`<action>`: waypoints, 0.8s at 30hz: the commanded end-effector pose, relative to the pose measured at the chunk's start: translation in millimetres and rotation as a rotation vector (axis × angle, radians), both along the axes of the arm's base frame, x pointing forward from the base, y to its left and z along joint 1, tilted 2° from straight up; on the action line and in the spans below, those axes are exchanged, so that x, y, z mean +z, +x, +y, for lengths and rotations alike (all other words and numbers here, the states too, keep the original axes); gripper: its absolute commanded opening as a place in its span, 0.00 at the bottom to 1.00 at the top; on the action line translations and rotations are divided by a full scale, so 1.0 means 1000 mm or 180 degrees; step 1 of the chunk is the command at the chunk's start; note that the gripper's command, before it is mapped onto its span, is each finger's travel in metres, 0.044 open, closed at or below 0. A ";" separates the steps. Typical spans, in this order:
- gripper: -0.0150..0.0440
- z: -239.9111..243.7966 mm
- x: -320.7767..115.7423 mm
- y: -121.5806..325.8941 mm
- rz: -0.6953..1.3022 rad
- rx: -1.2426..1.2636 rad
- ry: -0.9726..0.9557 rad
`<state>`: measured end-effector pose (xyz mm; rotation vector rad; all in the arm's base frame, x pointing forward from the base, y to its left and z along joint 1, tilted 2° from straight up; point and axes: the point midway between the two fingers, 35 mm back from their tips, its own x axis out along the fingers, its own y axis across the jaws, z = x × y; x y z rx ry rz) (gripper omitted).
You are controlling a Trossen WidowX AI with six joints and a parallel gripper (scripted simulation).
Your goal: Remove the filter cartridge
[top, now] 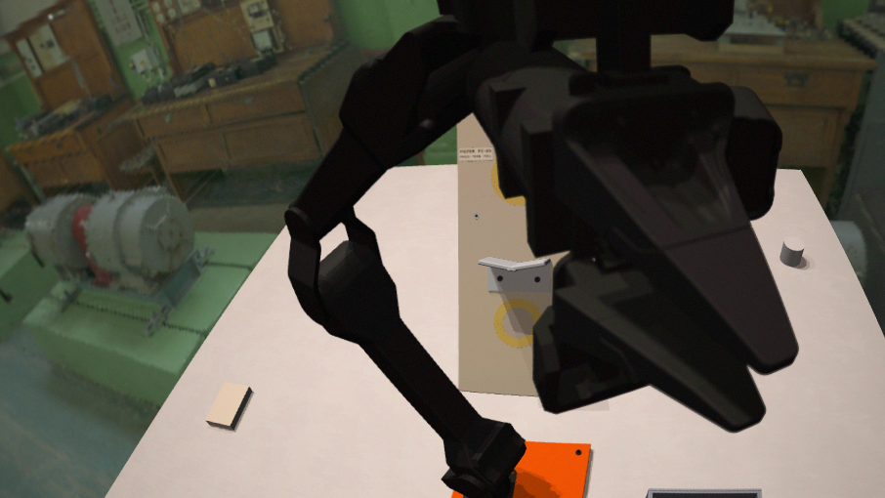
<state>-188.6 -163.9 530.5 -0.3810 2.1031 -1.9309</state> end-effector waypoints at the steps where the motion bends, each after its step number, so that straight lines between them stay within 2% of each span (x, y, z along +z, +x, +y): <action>1: 0.41 -0.051 -0.021 0.048 -0.0331 0.0987 -0.0258; 7: 0.41 -0.097 -0.052 0.130 -0.0942 0.2212 -0.0431; 13: 0.41 -0.108 -0.086 0.227 -0.1727 0.3330 -0.0382; 18: 0.41 -0.089 -0.115 0.306 -0.2469 0.4138 -0.0129; 24: 0.41 -0.033 -0.150 0.386 -0.3396 0.4904 0.0472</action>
